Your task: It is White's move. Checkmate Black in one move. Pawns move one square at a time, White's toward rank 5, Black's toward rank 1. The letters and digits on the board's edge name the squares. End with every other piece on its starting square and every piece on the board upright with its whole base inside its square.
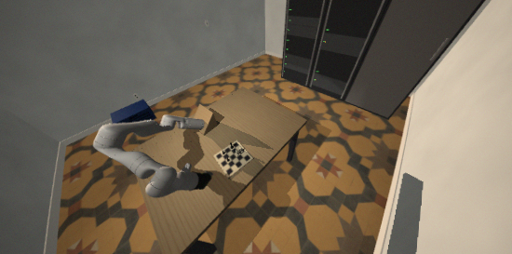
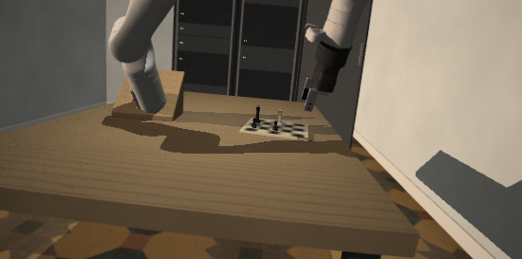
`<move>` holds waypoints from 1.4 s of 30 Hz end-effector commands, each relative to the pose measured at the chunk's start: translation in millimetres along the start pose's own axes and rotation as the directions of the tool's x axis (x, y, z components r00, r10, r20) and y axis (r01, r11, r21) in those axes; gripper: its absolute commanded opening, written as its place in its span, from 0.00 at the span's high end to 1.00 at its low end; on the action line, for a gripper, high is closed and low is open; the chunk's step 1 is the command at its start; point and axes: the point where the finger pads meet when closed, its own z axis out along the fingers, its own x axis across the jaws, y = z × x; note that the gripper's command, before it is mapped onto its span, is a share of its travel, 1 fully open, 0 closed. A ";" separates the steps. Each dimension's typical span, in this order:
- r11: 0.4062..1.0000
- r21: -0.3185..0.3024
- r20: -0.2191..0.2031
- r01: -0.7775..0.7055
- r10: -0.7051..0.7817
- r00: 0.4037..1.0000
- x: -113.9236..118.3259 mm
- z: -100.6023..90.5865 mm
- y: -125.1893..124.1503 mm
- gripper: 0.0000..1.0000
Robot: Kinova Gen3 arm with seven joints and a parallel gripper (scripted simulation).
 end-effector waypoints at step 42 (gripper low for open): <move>-0.114 0.510 -0.164 -0.852 0.960 -0.227 -30.0 95.3 -117.1 0.00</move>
